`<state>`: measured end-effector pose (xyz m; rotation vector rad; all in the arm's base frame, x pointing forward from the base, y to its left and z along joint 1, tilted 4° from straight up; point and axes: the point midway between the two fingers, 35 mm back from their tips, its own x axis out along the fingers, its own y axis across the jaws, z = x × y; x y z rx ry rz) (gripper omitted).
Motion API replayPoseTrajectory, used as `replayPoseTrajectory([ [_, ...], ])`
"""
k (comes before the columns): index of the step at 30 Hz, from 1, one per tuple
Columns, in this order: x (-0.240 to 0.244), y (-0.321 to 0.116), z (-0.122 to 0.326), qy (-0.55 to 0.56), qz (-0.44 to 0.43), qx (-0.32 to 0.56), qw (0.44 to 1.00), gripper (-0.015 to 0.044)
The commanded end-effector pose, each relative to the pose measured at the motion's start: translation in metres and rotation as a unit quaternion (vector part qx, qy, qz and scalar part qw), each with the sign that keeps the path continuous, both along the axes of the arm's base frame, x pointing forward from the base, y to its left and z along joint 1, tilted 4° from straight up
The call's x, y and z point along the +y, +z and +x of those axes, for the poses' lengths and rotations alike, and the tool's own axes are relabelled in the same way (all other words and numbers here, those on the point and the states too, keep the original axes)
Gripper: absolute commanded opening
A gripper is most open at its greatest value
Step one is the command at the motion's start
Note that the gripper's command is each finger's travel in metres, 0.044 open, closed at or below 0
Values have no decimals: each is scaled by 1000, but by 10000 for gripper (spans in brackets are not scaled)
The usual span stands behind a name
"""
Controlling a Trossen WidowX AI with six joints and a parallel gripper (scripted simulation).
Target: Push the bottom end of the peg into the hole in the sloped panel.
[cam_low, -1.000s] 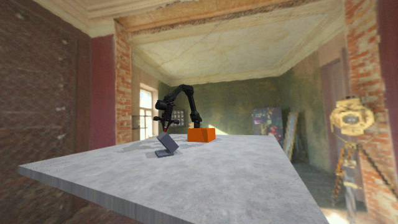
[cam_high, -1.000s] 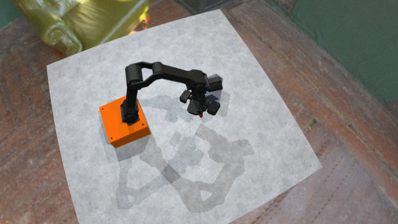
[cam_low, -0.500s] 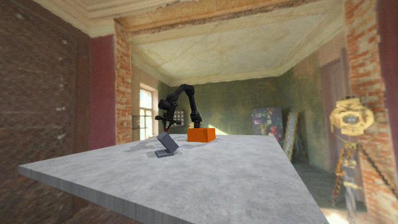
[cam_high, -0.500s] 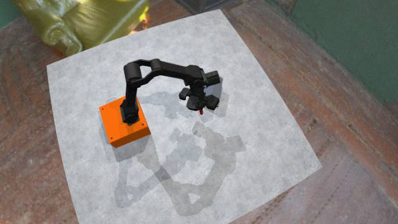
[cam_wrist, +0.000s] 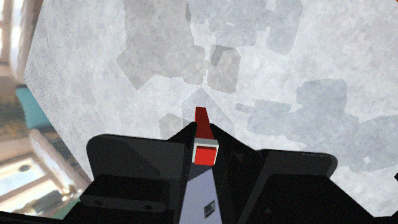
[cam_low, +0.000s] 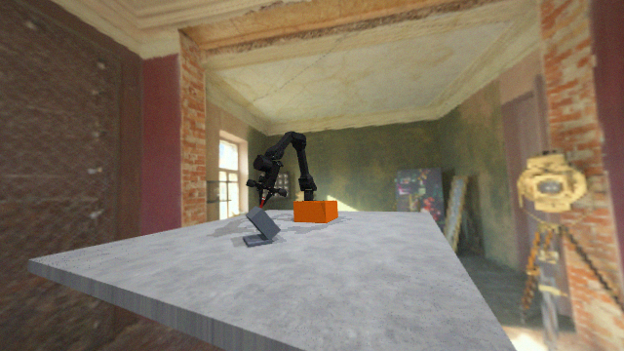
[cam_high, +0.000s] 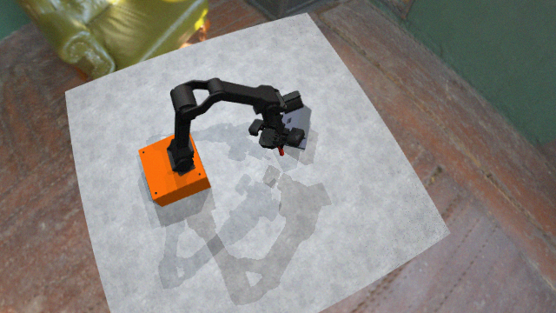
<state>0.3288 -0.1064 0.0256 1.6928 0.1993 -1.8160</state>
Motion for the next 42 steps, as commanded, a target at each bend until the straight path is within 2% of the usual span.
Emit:
replayPoseTrajectory([
  [1,5,0,1,4,-10,-4,1000,0],
  [42,54,6,16,51,-77,-52,994,0],
])
